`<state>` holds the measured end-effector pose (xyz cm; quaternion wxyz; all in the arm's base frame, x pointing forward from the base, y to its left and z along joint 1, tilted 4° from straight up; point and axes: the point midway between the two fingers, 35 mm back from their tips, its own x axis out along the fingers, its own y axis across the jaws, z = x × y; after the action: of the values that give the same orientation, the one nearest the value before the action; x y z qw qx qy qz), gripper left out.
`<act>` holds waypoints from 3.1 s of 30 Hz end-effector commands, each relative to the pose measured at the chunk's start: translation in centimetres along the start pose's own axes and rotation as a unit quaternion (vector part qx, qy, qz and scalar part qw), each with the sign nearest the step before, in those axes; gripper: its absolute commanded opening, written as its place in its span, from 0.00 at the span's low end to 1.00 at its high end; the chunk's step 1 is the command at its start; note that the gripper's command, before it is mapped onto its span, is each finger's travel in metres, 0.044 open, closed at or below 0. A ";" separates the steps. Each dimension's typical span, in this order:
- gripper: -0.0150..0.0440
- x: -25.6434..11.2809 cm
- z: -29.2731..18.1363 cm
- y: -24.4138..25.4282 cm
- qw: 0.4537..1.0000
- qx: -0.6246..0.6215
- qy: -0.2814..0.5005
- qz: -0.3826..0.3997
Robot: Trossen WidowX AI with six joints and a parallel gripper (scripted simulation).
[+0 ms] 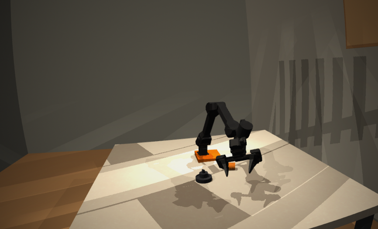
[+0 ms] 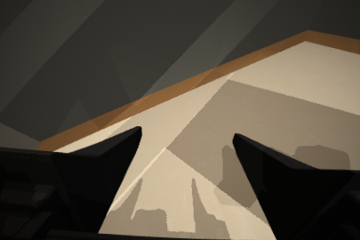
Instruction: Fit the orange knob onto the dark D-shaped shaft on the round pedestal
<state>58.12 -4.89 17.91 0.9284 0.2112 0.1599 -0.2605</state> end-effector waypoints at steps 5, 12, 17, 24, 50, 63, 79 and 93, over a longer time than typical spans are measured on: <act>1.00 -10.3 -8.8 -1.2 0.892 -0.385 0.219 0.090; 1.00 -19.9 -14.6 -5.2 0.696 -0.591 0.346 0.215; 1.00 -27.5 -17.6 -9.1 0.518 -0.678 0.408 0.326; 1.00 -28.4 -17.8 -9.6 0.497 -0.684 0.414 0.339; 1.00 -26.1 -22.5 -10.8 0.497 -0.683 0.414 0.339; 0.96 -25.4 -24.0 -11.3 0.497 -0.684 0.414 0.339; 0.63 -25.4 -24.0 -11.3 0.497 -0.684 0.414 0.339; 0.56 -25.5 -23.6 -11.5 0.509 -0.673 0.398 0.360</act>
<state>26.69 8.15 4.21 0.6348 -0.3620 0.5628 0.3863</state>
